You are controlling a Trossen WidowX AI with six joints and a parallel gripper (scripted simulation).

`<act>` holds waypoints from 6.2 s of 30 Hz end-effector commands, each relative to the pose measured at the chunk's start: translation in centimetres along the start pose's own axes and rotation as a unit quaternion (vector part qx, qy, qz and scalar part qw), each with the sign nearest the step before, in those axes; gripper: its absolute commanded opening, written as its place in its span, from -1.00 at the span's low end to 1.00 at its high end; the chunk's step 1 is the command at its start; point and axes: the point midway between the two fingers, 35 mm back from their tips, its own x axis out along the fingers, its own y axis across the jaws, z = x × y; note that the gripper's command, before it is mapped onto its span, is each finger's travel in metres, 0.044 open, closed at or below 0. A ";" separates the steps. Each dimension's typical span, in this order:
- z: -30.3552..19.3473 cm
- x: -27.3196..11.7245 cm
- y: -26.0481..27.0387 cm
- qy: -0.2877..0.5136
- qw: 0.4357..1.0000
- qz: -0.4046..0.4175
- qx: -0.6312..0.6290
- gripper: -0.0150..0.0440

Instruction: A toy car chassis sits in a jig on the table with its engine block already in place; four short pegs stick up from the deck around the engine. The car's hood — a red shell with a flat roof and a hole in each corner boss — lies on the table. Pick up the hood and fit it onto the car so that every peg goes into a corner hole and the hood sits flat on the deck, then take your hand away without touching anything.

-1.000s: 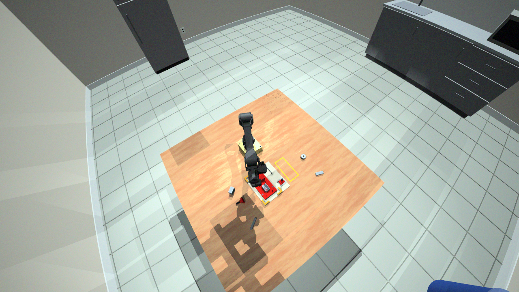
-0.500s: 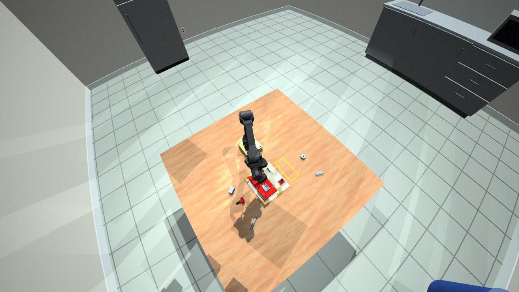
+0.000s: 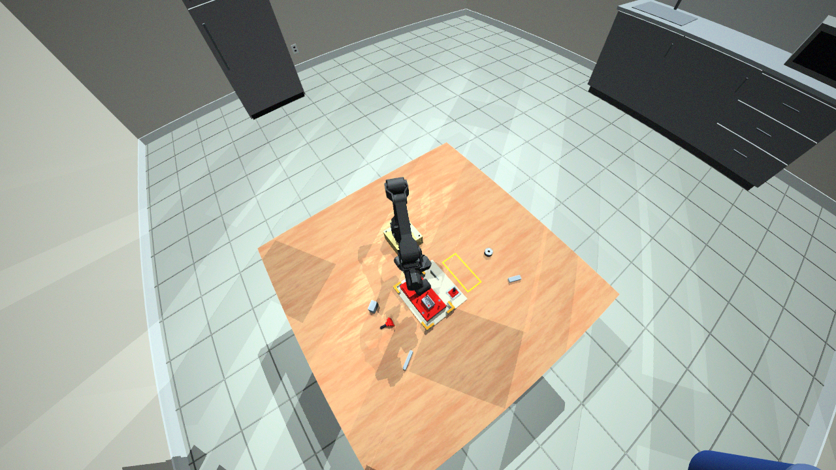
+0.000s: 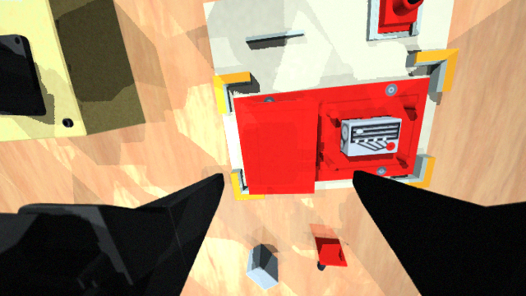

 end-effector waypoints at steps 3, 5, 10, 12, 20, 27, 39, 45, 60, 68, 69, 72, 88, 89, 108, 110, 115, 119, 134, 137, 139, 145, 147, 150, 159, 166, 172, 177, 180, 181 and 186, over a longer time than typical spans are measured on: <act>0.0 0.7 0.1 0.000 1.000 0.006 -0.002 1.00; 0.0 0.9 0.1 0.000 1.000 0.006 -0.002 1.00; 0.0 1.2 0.1 0.000 1.000 0.006 -0.002 1.00; 0.0 1.4 0.1 0.000 1.000 0.006 -0.002 1.00; 0.0 1.9 0.1 0.000 1.000 0.006 -0.002 1.00; 0.1 2.4 0.0 0.000 1.000 0.006 -0.002 1.00; 0.1 3.2 0.1 0.000 1.000 0.006 -0.002 1.00; 0.1 3.6 0.1 -0.001 1.000 0.006 -0.002 1.00; 0.2 4.6 0.2 -0.001 1.000 0.006 -0.002 1.00; 0.2 4.8 0.2 -0.001 1.000 0.006 -0.002 1.00; 0.2 4.8 0.2 -0.001 1.000 0.006 -0.002 1.00; 0.2 4.9 0.2 -0.001 1.000 0.006 -0.002 1.00; 0.2 5.6 0.2 -0.001 1.000 0.006 -0.002 1.00; 0.2 5.6 0.2 -0.001 1.000 0.006 -0.002 1.00; 0.2 6.6 0.2 -0.001 1.000 0.006 -0.002 1.00; 0.2 6.7 0.2 -0.001 1.000 0.006 -0.002 1.00; 0.2 6.8 0.2 -0.001 1.000 0.006 -0.002 1.00; 0.2 6.5 0.1 0.000 1.000 0.001 -0.004 0.91; 0.2 6.5 0.2 0.000 1.000 0.002 -0.004 0.24; 0.2 6.2 0.2 0.000 1.000 0.002 -0.004 -0.03; 0.2 6.0 0.2 0.000 1.000 0.002 -0.004 -0.20; 0.2 4.9 0.1 0.000 1.000 0.002 -0.004 -0.49; 0.2 4.6 0.1 0.000 1.000 0.002 -0.004 -0.49; 0.2 3.9 0.1 0.000 1.000 0.002 -0.004 -0.49; 0.2 1.7 0.1 0.000 1.000 0.002 -0.004 -0.49; 0.2 0.2 0.1 0.000 1.000 0.002 -0.004 -0.49; 0.1 -0.6 0.0 0.000 1.000 0.002 -0.004 -0.49; 0.2 -0.3 0.0 -0.002 1.000 0.005 0.005 -0.49; 0.2 -0.3 -0.4 -0.002 0.999 0.005 0.037 -0.49; 0.1 -0.4 -0.6 -0.002 0.999 0.005 0.048 -0.49; 0.1 -0.5 -1.3 -0.001 0.995 0.005 0.102 -0.49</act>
